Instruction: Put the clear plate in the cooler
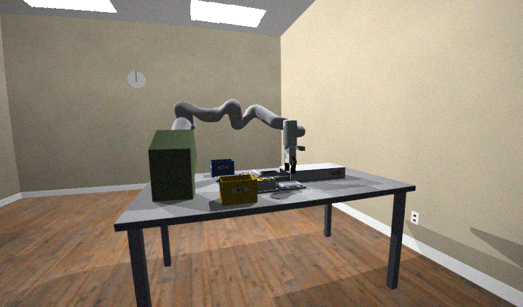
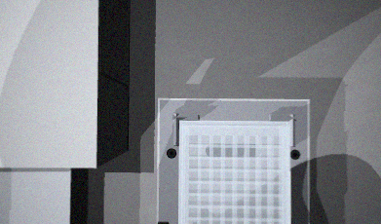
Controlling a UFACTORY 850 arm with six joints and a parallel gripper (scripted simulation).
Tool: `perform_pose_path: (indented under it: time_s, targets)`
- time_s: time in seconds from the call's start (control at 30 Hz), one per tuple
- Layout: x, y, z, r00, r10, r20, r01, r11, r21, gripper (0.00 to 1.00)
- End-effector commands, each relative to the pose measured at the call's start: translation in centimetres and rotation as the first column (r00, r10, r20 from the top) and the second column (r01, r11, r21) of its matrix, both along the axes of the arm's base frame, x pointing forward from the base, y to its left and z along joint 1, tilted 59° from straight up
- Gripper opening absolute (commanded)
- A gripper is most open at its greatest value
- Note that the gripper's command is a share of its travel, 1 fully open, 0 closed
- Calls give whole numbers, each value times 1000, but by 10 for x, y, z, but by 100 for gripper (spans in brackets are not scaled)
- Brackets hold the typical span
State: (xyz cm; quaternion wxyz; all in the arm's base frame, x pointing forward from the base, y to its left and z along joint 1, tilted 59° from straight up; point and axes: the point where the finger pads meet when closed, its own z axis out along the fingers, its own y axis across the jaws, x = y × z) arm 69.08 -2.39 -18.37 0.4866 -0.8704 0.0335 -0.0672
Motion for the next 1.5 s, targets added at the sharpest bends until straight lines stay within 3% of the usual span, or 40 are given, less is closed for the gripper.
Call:
perform_pose_path:
  time_s: [0.0,1.1,1.47]
  targets:
    - [2,3,-2,1000,-1,1,1,1000,-1,100]
    - [9,44,-27,1000,-1,1,1,1000,0,100]
    - [9,45,-27,1000,-1,1,1,1000,0,100]
